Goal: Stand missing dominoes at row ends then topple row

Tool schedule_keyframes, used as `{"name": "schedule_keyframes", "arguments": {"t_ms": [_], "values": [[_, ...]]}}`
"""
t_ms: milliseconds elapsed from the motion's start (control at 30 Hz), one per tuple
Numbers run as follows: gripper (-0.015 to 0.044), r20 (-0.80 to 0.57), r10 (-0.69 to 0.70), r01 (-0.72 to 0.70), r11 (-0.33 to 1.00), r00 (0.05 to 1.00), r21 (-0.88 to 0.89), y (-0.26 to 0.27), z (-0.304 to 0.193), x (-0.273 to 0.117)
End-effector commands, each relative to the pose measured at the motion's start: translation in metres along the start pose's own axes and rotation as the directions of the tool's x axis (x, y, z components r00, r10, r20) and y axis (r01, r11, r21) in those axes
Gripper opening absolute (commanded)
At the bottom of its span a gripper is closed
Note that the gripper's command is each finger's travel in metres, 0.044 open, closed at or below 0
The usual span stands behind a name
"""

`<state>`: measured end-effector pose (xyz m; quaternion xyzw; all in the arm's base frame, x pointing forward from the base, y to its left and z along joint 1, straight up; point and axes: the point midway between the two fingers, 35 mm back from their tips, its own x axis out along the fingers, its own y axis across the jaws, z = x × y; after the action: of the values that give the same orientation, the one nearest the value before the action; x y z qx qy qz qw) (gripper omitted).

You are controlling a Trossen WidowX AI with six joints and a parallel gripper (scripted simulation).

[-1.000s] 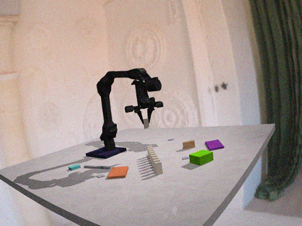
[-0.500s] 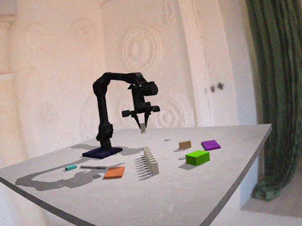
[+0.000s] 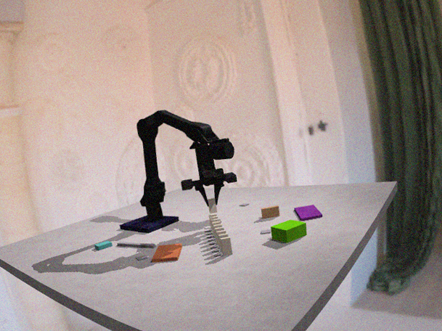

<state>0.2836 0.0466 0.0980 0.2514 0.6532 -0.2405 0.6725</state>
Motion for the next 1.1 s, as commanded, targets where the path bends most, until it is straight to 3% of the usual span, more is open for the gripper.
{"name": "schedule_keyframes", "arguments": {"t_ms": [0,233,633,1067], "values": [[0.0107,-0.007,-0.002,0.002,1.000,1.000,0.006,-0.001,-0.002,0.018],[0.0107,-0.007,-0.003,0.003,1.000,1.000,0.006,-0.006,-0.005,0.044],[0.0107,-0.007,-0.003,0.003,1.000,1.000,0.006,-0.006,-0.006,0.044],[0.0440,-0.007,-0.003,0.003,1.000,1.000,0.006,-0.006,-0.006,0.044]]}}
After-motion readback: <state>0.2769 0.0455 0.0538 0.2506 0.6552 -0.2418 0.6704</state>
